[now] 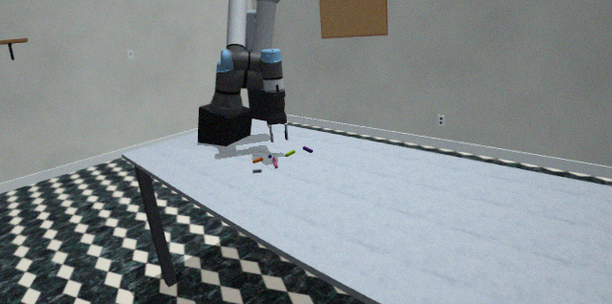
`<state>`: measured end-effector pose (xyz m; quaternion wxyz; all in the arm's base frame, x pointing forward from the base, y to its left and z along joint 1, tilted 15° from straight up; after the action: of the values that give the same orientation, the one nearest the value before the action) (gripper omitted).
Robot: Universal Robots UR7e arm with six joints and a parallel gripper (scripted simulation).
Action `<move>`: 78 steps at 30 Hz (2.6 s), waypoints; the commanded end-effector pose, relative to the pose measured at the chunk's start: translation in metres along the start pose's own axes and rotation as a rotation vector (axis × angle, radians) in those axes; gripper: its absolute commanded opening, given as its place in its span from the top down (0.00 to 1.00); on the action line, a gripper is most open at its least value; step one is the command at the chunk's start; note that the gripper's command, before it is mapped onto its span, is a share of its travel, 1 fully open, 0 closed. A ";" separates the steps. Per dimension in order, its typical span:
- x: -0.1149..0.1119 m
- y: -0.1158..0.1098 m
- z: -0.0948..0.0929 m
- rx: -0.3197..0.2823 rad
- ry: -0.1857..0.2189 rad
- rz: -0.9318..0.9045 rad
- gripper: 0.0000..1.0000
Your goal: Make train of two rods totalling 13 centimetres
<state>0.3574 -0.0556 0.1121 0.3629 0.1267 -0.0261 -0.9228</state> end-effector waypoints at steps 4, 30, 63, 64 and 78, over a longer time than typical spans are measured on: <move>-0.004 0.005 0.001 0.001 0.000 -0.219 0.00; -0.022 0.011 0.002 0.001 -0.001 -1.050 0.00; -0.070 -0.004 0.000 0.001 0.002 -2.081 0.00; -0.072 -0.004 0.000 0.001 0.002 -2.108 0.00; -0.092 -0.010 -0.001 -0.001 0.004 -2.410 0.00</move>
<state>0.4140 0.0105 0.1286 -0.7122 0.0735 0.1073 -0.6898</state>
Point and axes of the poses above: the point where the finger pads meet when closed, its own z axis back along the fingers, its own x axis across the jaws, y = z × x, the point moved 9 cm from there along z, back along the fingers, and after that the axes turned 10 degrees about -z, right-handed, at the moved point
